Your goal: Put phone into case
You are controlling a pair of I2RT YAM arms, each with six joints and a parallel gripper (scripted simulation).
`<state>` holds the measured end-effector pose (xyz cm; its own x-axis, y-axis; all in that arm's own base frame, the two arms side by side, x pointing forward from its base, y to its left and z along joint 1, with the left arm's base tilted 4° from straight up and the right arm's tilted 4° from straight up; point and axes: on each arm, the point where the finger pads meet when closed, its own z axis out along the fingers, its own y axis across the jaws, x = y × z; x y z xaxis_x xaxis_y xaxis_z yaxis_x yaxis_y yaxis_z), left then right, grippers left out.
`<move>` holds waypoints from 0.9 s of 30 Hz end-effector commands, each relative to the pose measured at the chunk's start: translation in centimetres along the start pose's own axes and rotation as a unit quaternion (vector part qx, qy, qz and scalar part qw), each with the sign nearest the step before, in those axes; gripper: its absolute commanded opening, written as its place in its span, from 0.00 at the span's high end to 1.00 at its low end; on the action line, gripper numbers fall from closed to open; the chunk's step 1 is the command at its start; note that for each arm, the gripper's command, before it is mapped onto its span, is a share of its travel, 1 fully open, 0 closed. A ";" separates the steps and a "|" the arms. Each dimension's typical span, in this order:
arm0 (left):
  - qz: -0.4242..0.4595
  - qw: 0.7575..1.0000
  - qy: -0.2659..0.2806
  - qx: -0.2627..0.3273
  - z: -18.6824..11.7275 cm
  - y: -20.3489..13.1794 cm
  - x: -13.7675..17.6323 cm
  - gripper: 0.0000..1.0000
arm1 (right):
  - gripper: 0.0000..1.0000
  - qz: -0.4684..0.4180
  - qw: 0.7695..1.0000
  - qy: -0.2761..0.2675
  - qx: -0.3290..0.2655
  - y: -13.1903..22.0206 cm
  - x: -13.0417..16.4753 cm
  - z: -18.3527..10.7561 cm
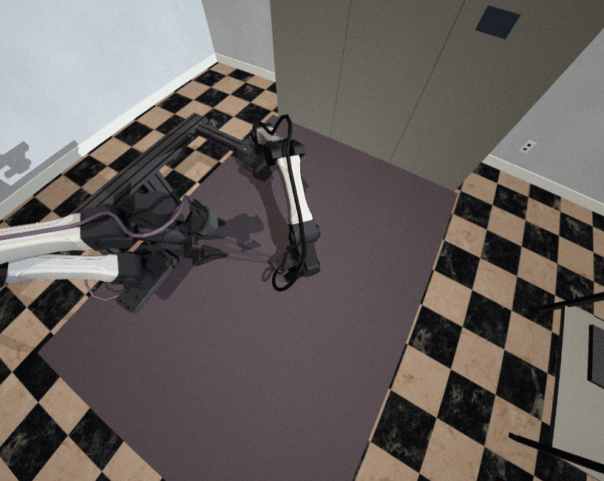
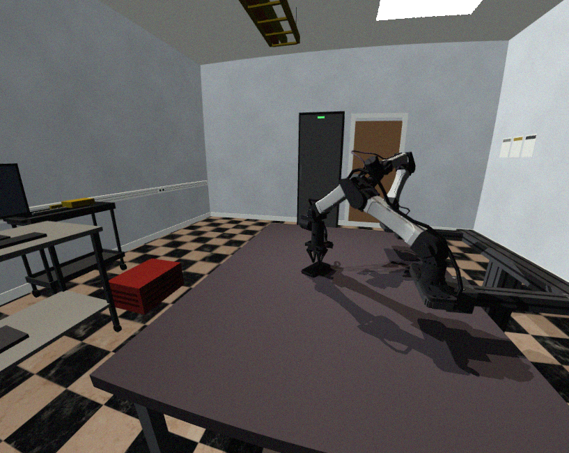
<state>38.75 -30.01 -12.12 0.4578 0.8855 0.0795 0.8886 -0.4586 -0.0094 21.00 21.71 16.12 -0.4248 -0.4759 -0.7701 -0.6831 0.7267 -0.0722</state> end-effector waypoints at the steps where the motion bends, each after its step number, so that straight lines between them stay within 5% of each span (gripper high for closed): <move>1: 0.010 1.000 -0.002 -0.013 -0.1 0.4 -0.3 0.65 | 0.00 -0.003 1.000 -0.020 -0.005 0.3 -0.9 -0.2; 27: 0.007 1.000 0.001 -0.001 4.5 -0.2 0.2 0.65 | 0.00 -0.003 1.000 -0.020 -0.005 0.3 -0.9 -0.2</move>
<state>38.68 -29.96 -14.29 0.4636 0.8826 0.0780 0.8854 -0.4648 -0.0028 21.00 21.71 16.12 -0.4248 -0.4759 -0.7701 -0.6831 0.7267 -0.0722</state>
